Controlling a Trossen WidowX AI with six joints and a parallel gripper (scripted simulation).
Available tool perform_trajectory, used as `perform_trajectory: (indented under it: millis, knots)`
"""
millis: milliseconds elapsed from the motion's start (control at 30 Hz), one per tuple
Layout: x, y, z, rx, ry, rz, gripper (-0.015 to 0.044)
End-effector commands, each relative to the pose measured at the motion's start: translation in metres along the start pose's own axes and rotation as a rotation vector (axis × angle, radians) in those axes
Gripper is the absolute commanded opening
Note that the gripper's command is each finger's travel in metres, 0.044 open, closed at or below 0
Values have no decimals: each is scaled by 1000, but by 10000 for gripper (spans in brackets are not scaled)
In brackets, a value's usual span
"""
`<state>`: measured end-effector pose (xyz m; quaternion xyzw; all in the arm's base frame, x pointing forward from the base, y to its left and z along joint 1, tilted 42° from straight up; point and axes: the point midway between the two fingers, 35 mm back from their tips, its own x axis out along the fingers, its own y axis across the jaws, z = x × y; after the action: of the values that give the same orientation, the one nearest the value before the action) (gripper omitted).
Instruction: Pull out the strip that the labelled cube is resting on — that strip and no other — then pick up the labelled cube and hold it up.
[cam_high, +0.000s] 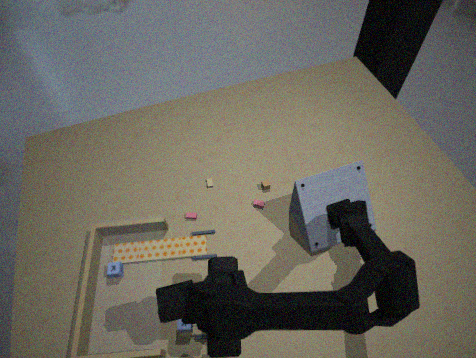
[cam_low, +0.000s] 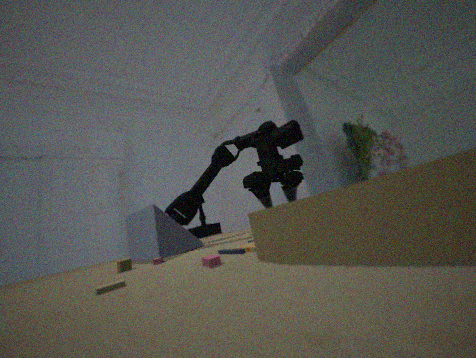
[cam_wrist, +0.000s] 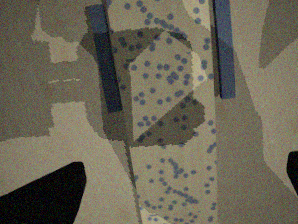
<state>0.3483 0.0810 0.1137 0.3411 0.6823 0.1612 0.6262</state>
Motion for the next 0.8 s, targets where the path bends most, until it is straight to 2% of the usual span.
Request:
perform_trajectory:
  millis: [0,767]
  knots:
    - [-3,3,15,-9,-3,3,440]
    - [-15,14,92,-12,-7,3,440]
